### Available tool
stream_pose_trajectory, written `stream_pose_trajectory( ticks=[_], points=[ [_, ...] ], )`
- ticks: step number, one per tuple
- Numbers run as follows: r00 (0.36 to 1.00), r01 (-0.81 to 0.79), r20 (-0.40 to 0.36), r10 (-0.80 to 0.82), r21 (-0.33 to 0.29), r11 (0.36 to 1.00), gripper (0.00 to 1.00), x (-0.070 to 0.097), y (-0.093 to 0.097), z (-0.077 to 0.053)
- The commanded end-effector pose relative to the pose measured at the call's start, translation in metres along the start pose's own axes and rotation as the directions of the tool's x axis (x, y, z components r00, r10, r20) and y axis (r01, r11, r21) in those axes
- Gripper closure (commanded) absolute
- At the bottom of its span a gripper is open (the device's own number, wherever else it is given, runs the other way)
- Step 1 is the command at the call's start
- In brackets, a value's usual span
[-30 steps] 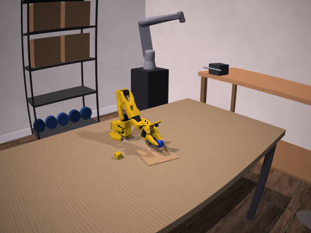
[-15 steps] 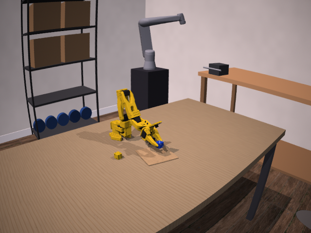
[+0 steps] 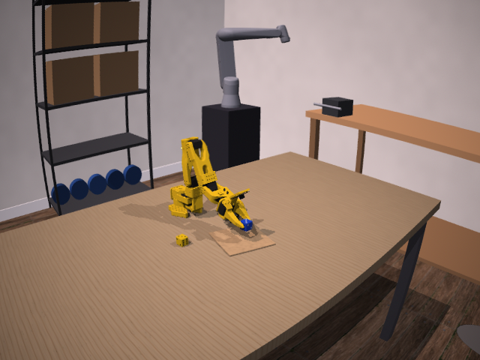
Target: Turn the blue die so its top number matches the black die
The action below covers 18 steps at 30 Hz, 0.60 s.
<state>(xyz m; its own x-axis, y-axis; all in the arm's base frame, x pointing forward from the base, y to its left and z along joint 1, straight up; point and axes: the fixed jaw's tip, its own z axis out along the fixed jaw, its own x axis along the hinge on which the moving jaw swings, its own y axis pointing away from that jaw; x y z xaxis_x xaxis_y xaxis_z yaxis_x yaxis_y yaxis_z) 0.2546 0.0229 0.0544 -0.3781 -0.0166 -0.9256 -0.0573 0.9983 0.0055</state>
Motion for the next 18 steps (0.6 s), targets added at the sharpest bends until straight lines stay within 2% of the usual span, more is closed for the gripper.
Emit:
stream_pose_trajectory(
  ticks=[1, 18],
  points=[
    [0.998, -0.007, 0.067, 0.007, 0.003, 1.000, 1.00, -0.0123, -0.0011, 0.0027],
    [0.998, -0.007, 0.067, 0.007, 0.003, 1.000, 1.00, -0.0066, -0.0011, 0.0053]
  ],
)
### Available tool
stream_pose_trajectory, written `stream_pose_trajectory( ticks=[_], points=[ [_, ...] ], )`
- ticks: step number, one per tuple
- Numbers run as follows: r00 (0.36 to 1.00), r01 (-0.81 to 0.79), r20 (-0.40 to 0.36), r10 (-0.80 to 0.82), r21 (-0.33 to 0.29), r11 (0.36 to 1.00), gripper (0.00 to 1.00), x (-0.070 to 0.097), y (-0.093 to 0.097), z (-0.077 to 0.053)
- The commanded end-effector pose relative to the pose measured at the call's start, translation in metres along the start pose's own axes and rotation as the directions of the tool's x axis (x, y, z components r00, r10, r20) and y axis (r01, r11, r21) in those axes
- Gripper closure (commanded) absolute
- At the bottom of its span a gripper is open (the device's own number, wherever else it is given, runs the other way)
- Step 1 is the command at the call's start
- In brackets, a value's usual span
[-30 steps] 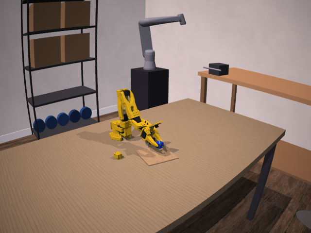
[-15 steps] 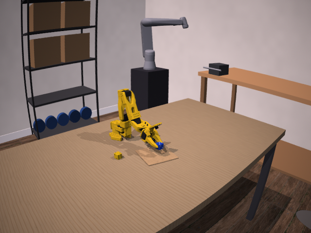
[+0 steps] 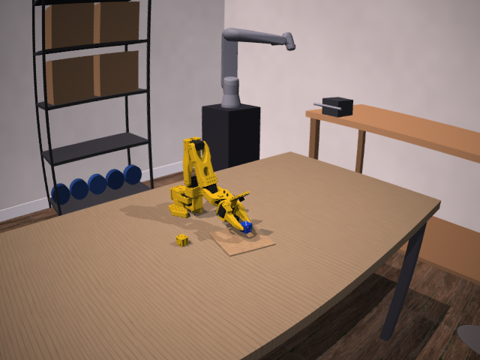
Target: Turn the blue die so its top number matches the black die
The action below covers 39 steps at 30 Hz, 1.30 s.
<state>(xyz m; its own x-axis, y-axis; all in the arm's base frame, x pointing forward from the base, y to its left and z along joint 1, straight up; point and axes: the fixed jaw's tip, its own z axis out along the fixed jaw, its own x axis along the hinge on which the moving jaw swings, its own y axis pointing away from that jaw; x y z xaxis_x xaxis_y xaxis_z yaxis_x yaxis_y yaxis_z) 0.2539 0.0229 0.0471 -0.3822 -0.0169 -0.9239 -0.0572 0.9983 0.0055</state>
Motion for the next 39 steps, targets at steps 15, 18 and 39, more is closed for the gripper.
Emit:
stream_pose_trajectory(
  ticks=[15, 18, 39],
  points=[
    [0.997, -0.007, 0.071, 0.007, 0.003, 1.000, 1.00, -0.009, -0.001, 0.005],
    [0.997, -0.007, 0.071, 0.007, 0.003, 1.000, 1.00, -0.008, -0.001, 0.006],
    [0.997, -0.007, 0.071, 0.007, 0.003, 1.000, 1.00, -0.002, -0.001, 0.008]
  ],
)
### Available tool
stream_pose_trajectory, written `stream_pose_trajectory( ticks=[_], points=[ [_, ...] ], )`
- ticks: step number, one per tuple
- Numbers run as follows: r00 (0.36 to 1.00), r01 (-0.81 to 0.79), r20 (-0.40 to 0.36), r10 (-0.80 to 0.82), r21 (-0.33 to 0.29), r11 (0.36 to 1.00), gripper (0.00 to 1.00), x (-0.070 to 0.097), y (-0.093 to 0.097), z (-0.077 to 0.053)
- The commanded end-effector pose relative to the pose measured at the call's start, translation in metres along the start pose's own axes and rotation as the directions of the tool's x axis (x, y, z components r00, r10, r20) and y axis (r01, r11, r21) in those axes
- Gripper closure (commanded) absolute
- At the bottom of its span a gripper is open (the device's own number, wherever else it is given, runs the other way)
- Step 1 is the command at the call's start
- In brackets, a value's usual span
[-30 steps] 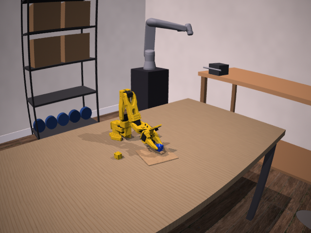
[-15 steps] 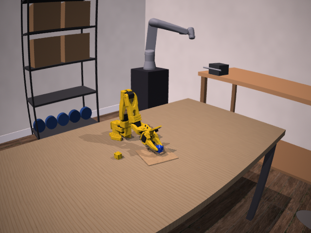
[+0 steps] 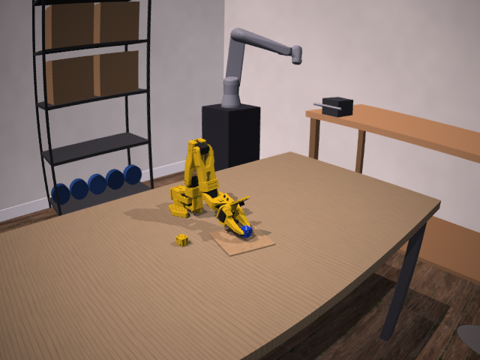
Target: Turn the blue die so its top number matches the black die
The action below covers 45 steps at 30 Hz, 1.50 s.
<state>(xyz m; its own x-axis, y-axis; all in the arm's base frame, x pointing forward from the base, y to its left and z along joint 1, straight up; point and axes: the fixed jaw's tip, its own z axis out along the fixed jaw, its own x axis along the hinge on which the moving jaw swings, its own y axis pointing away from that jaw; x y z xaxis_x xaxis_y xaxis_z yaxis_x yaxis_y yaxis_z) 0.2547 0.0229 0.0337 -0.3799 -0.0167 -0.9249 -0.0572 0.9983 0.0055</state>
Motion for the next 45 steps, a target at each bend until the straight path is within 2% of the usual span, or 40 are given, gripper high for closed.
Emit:
stream_pose_trajectory(
  ticks=[1, 45],
  points=[
    [0.998, -0.007, 0.069, 0.007, 0.003, 1.000, 1.00, -0.014, -0.001, 0.003],
    [0.998, -0.007, 0.068, 0.007, 0.003, 1.000, 1.00, 0.000, -0.001, 0.009]
  ],
)
